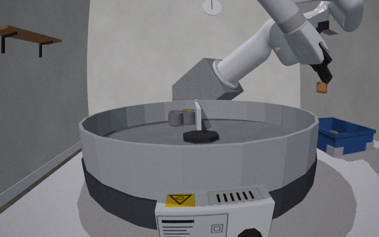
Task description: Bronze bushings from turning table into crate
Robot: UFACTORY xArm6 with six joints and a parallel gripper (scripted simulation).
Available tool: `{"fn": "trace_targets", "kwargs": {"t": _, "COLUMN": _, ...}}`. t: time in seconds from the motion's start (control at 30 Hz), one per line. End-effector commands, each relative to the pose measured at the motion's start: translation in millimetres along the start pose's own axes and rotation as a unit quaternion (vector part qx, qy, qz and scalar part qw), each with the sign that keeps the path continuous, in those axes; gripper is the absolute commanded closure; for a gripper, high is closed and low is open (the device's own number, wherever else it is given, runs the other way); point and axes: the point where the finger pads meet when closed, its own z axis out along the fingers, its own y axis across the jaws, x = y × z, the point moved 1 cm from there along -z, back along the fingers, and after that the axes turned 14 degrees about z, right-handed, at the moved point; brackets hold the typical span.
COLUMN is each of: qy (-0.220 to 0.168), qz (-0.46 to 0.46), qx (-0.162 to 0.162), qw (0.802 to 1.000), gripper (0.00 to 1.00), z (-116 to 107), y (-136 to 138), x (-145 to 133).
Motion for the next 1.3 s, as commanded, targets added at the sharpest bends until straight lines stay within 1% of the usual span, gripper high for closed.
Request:
{"fn": "trace_targets", "kwargs": {"t": 0.0, "qy": -0.005, "qz": -0.009, "qx": 0.007, "qw": 1.0, "gripper": 1.0, "z": 6.5, "y": 2.0, "x": 7.7}}
{"fn": "trace_targets", "kwargs": {"t": 0.63, "qy": -0.005, "qz": -0.01, "qx": 0.008, "qw": 1.0, "gripper": 1.0, "z": 9.6, "y": 2.5, "x": 6.4}}
{"fn": "trace_targets", "kwargs": {"t": 0.77, "qy": -0.005, "qz": -0.01, "qx": 0.008, "qw": 1.0, "gripper": 1.0, "z": 21.2, "y": 4.8, "x": -3.1}}
{"fn": "trace_targets", "kwargs": {"t": 1.0, "qy": -0.005, "qz": -0.01, "qx": 0.008, "qw": 1.0, "gripper": 1.0, "z": 51.1, "y": 10.7, "x": -27.7}}
{"fn": "trace_targets", "kwargs": {"t": 1.07, "qy": -0.005, "qz": -0.01, "qx": 0.008, "qw": 1.0, "gripper": 1.0, "z": 51.1, "y": 10.7, "x": -27.7}}
{"fn": "trace_targets", "kwargs": {"t": 1.17, "qy": -0.005, "qz": -0.01, "qx": 0.008, "qw": 1.0, "gripper": 1.0, "z": 58.9, "y": 12.3, "x": -34.1}}
{"fn": "trace_targets", "kwargs": {"t": 1.27, "qy": -0.005, "qz": -0.01, "qx": 0.008, "qw": 1.0, "gripper": 1.0, "z": 61.3, "y": 12.8, "x": -36.1}}
